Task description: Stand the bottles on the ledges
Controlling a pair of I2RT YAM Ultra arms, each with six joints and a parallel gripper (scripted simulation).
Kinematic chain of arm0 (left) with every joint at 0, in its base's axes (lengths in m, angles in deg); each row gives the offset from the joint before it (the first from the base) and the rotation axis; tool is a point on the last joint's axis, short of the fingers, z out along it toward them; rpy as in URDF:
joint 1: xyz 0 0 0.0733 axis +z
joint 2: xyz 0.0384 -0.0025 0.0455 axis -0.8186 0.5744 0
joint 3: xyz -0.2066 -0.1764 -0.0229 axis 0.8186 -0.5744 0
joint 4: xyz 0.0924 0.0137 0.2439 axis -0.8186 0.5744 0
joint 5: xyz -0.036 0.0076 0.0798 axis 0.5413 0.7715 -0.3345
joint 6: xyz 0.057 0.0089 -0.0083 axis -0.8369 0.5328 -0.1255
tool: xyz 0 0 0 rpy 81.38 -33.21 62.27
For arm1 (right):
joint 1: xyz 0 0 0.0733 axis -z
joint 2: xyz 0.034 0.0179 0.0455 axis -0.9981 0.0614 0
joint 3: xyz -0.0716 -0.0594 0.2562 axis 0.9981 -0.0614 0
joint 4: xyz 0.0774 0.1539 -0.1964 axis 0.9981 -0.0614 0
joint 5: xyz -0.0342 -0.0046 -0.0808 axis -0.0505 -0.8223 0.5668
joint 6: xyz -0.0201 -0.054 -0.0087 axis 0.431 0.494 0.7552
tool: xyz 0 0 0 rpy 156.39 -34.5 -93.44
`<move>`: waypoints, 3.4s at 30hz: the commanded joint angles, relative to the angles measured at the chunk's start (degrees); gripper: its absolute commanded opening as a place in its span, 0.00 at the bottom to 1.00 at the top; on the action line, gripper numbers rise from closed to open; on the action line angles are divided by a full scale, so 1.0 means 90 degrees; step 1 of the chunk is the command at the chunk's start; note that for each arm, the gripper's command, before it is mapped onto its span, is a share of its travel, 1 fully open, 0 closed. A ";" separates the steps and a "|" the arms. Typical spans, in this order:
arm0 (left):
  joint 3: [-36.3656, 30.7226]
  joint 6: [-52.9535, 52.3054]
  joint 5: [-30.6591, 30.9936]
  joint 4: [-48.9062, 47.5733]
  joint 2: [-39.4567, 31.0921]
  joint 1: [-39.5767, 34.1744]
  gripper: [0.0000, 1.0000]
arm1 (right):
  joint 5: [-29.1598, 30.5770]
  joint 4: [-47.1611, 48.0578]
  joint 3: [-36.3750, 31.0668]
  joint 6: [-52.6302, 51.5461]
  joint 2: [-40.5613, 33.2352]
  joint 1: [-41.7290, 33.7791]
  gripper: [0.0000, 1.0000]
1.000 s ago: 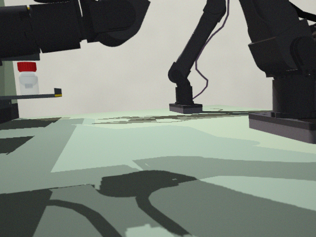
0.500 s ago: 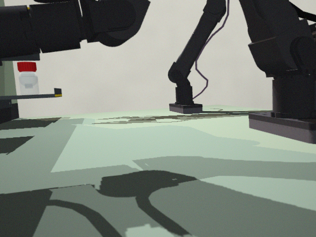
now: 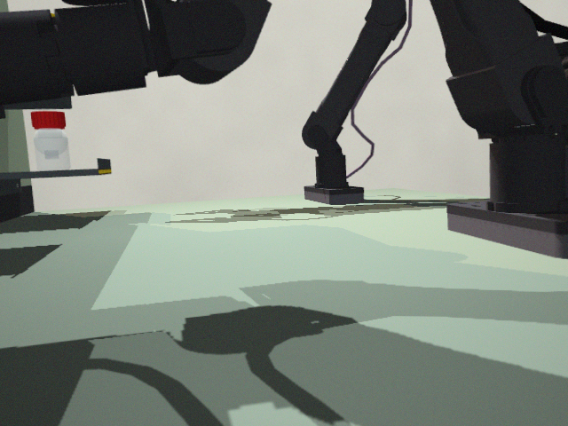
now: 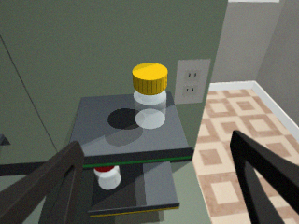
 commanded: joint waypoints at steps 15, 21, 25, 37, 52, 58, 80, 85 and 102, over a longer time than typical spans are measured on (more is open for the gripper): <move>-0.0838 -0.0010 -0.0158 0.0145 -0.0504 0.0154 0.49 | -0.0016 -0.0031 0.0175 0.0015 0.0009 0.0044 1.00; -0.1109 -0.0045 0.0009 -0.0023 -0.0690 0.0175 0.49 | -0.0016 -0.0031 0.0175 0.0015 0.0009 0.0044 1.00; -0.1312 -0.0046 0.0054 -0.0130 -0.0819 0.0194 0.49 | -0.0016 -0.0031 0.0175 0.0015 0.0009 0.0044 1.00; -0.1572 -0.0061 0.0185 -0.0542 -0.1091 0.0183 0.49 | -0.0016 -0.0031 0.0175 0.0015 0.0009 0.0044 1.00; -0.1522 -0.0025 0.0174 -0.0659 -0.1097 0.0156 0.49 | 0.0889 0.2296 -0.0582 -0.0412 0.1467 -0.0752 0.81; -0.1522 -0.0025 0.0174 -0.0659 -0.1097 0.0156 0.49 | 0.1002 0.2832 -0.0343 -0.0541 0.2271 -0.0915 0.81; -0.1522 -0.0025 0.0174 -0.0659 -0.1097 0.0156 0.49 | 0.1108 0.3123 -0.0104 -0.0573 0.3233 -0.1086 0.81; -0.1522 -0.0025 0.0174 -0.0659 -0.1097 0.0156 0.49 | 0.1172 0.2863 0.0244 -0.0584 0.3392 -0.1152 0.81; -0.1522 -0.0025 0.0174 -0.0659 -0.1097 0.0156 0.49 | 0.1259 0.2880 0.0853 -0.0614 0.3939 -0.1239 0.81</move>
